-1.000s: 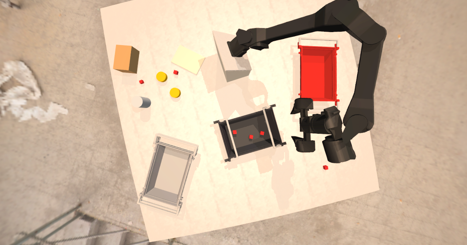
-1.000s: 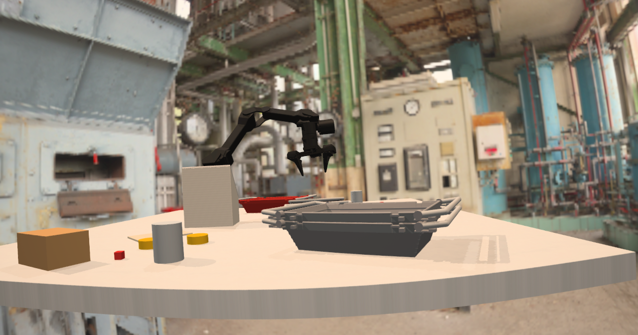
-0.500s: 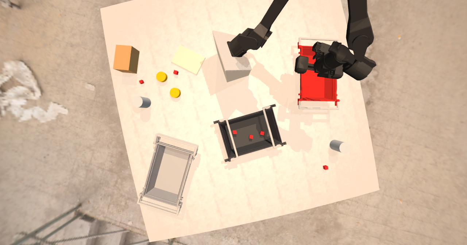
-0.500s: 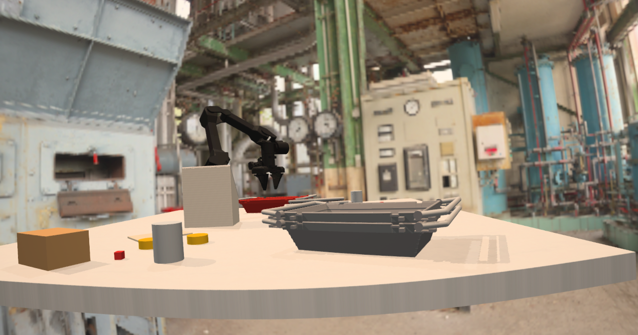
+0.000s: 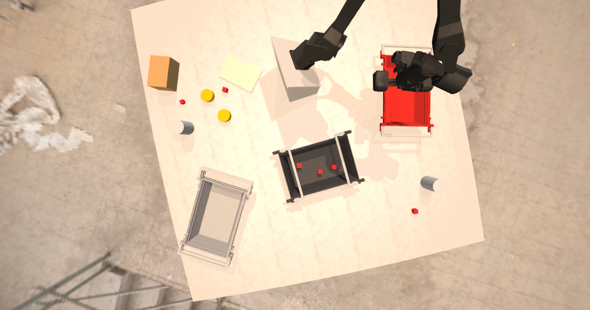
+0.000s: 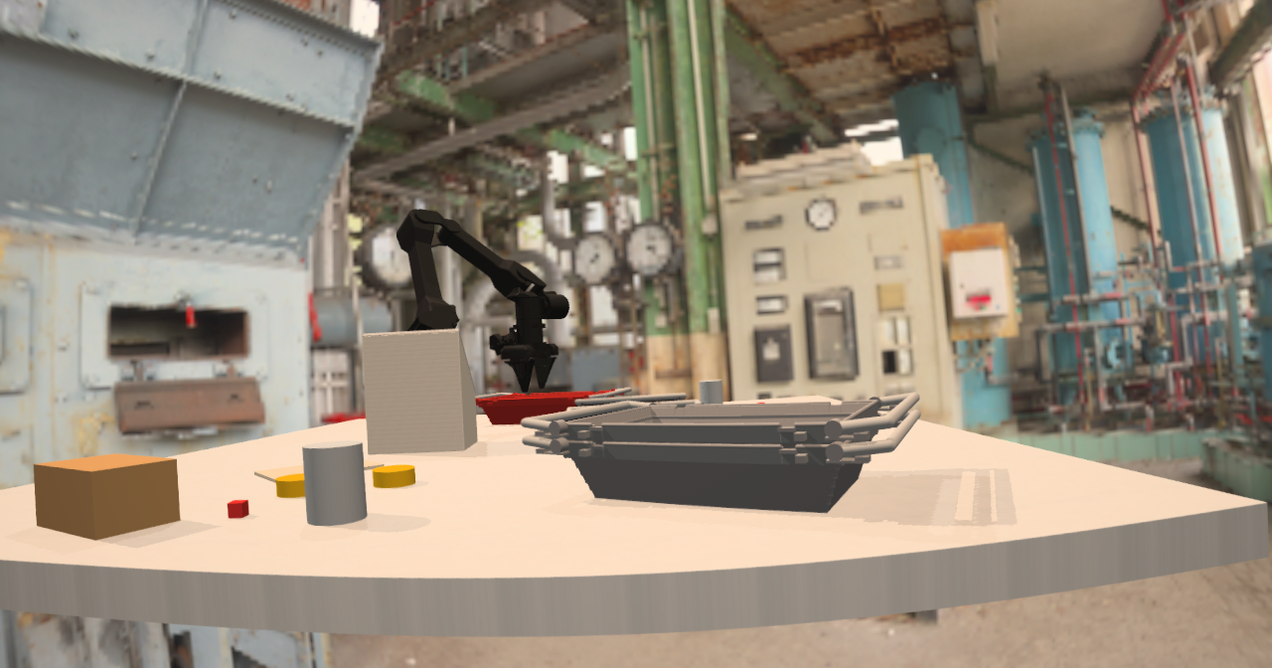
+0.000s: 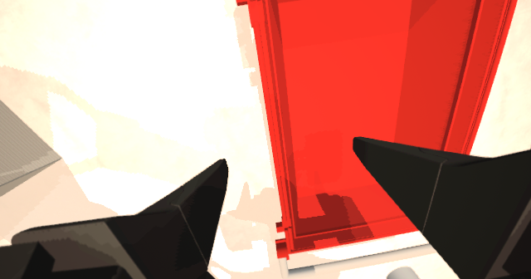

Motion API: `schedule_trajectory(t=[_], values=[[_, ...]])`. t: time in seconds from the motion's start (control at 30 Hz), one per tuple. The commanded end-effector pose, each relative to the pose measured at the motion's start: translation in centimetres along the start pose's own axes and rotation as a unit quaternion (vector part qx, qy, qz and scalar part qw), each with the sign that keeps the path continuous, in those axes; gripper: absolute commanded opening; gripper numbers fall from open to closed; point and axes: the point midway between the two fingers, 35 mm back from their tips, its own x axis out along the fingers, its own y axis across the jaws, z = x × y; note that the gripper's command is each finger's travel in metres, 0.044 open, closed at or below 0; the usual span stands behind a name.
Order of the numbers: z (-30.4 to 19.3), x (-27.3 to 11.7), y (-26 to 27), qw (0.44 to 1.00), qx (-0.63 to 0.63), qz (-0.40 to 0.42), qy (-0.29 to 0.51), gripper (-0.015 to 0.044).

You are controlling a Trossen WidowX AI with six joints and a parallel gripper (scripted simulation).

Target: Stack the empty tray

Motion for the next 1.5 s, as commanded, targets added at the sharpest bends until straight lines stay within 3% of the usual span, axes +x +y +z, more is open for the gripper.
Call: schedule_trajectory(t=[0.0, 0.33, 0.7, 1.2, 1.47], values=[[-0.1, 2.0, 0.6, 1.000, 0.007, 0.010, -0.002, 0.0440], [0.1, 6.4, 1.0, 1.000, 0.008, 0.011, -0.002, 0.0440], [0.1, 6.5, 1.0, 1.000, 0.008, 0.011, -0.002, 0.0440], [0.1, 6.5, 1.0, 1.000, 0.008, 0.011, -0.002, 0.0220], [0.1, 6.5, 1.0, 1.000, 0.008, 0.011, -0.002, 0.0167]])
